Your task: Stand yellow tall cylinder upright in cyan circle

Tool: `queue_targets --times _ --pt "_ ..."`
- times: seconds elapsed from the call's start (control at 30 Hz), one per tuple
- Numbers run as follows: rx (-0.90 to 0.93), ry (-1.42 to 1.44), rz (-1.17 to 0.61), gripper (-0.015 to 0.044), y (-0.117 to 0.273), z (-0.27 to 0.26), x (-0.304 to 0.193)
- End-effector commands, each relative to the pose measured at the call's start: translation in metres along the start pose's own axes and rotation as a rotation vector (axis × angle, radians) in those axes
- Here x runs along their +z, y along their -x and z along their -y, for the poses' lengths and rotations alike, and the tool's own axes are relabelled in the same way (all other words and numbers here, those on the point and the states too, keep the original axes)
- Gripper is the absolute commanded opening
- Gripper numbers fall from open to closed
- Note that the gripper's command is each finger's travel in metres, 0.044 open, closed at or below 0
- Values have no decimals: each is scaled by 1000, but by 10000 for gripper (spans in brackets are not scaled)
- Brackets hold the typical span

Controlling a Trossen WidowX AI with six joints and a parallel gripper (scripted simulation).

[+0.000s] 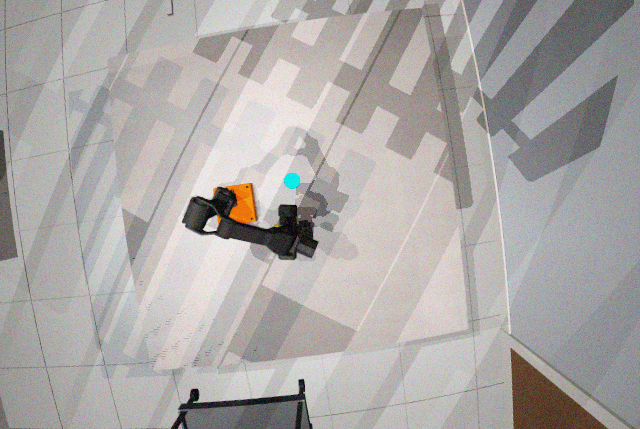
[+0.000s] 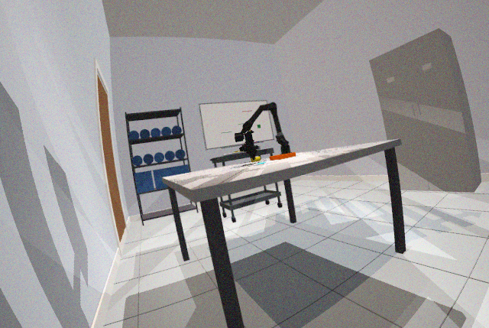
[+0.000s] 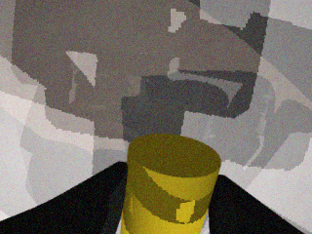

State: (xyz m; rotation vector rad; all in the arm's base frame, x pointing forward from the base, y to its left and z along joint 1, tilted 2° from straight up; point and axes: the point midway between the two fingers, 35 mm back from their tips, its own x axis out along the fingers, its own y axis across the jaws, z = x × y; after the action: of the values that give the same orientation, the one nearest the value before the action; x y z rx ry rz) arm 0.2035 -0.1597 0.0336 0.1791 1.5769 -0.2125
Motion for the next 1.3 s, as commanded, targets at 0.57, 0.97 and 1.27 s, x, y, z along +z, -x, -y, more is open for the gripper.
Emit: queue_targets --times 0.57,0.97,1.27 --pt "-8 2 15 105 69 2 4" --pt "-8 2 15 105 100 0 -1" --pt "-6 119 16 105 103 -22 7"
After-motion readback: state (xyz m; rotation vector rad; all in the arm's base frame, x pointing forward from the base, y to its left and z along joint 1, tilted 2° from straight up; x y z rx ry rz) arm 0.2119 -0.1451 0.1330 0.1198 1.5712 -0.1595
